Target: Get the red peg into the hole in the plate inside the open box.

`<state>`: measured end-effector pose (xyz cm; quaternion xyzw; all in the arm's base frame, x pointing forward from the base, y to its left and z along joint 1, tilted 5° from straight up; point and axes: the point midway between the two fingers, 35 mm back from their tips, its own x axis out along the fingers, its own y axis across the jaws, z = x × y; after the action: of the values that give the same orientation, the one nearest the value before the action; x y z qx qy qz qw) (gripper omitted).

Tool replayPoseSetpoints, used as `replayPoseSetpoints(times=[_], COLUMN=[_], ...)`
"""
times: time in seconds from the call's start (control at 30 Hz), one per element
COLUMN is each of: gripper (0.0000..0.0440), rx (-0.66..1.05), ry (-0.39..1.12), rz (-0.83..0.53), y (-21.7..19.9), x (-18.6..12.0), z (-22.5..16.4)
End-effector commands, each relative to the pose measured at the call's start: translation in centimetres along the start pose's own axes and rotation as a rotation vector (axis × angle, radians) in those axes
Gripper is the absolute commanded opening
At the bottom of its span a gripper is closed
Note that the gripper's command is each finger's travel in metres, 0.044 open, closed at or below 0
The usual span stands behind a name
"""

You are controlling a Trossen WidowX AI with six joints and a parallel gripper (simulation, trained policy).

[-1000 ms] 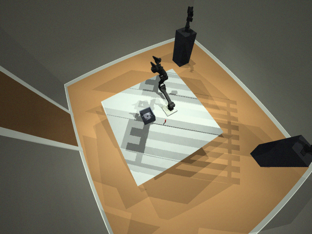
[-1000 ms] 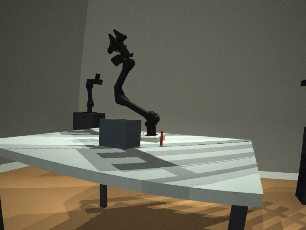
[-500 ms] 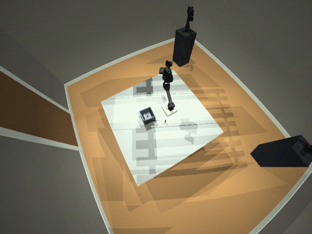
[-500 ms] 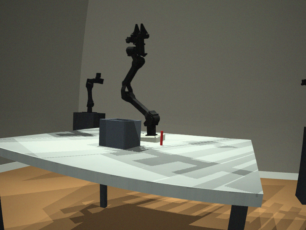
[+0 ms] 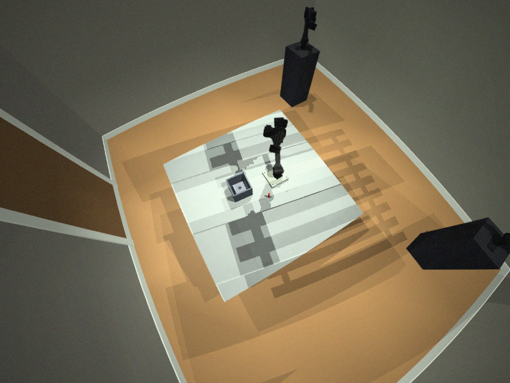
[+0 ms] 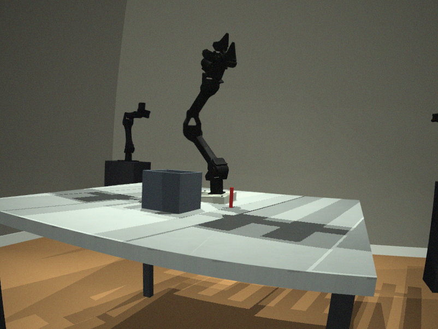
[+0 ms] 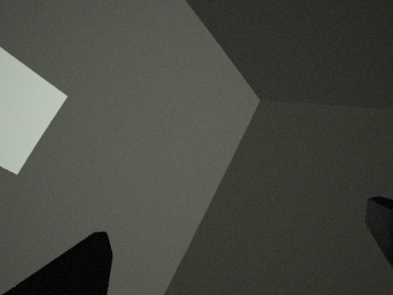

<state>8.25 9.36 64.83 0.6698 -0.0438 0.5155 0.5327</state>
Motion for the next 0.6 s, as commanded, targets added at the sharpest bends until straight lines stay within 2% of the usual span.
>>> replayPoseSetpoints(times=[0.0,0.27,0.57], gripper=[0.044,0.044,0.044], rx=[-0.006,-0.031,-0.038], ry=[0.021,0.023,-0.013], rz=[-0.111,-0.392,-0.706], y=[-3.5,-11.8,-20.7], x=[0.6,1.0,-0.8], z=[-0.7,-0.7,1.0])
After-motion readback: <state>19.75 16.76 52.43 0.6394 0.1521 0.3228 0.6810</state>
